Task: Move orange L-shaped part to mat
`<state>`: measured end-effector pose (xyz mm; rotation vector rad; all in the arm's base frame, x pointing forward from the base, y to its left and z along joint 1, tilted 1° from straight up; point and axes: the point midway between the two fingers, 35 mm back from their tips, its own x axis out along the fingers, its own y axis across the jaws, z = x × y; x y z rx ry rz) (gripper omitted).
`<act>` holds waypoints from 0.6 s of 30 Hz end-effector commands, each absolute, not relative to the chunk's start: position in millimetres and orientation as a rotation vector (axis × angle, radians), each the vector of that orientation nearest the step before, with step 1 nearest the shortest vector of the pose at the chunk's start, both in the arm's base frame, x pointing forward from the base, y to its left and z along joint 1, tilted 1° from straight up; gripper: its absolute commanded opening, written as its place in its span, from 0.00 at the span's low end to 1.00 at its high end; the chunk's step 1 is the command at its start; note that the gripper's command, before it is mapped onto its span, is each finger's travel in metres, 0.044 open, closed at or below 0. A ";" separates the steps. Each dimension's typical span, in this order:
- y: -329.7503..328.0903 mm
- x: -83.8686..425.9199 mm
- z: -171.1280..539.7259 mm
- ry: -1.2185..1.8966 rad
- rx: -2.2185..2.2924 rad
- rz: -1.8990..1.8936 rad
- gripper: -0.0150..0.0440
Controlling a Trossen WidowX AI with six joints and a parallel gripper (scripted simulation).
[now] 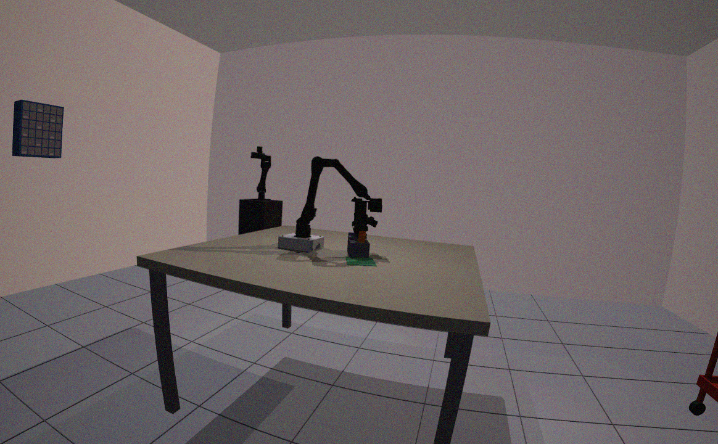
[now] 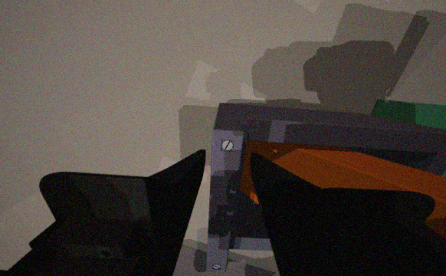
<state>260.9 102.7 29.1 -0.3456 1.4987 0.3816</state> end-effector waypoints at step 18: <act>102.5 260.2 27.4 1.503 -0.346 0.381 0.56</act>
